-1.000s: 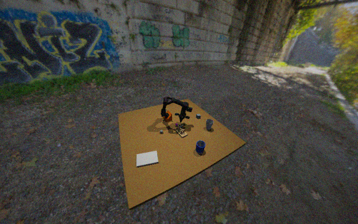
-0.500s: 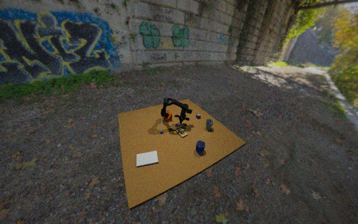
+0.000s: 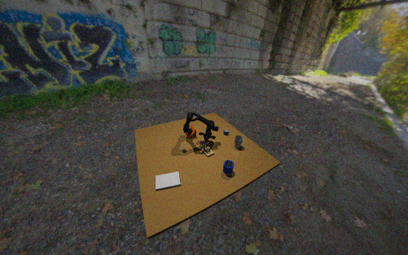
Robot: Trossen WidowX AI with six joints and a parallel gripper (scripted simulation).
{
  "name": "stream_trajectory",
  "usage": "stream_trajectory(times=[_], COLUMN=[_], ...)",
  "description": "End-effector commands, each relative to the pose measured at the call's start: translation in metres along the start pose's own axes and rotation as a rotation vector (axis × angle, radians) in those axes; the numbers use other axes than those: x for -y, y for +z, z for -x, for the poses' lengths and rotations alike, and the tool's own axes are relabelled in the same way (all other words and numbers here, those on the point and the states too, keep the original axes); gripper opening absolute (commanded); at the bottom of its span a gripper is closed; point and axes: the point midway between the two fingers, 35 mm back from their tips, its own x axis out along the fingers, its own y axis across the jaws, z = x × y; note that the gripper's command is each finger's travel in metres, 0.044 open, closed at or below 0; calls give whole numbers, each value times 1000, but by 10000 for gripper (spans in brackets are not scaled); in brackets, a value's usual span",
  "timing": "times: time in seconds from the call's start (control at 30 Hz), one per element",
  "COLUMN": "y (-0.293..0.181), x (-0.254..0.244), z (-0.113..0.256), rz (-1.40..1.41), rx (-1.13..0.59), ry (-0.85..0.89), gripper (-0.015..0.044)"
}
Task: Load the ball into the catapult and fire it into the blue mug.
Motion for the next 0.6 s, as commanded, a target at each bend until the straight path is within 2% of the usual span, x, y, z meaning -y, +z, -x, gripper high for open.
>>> stream_trajectory(times=[0.0, 0.2, 0.33, 0.4, 0.57], y=[3, 13, 13, 11, 4], x=[-2, -4, -3, 5, 25], z=[-7, -24, -22, -7, 59], rz=[8, 7, 10, 28, 99], rx=[-4, -6, -6, -3, -4], ry=[4, 5, 4, -5, -30], gripper=[0, 0, 0, 0, 0])
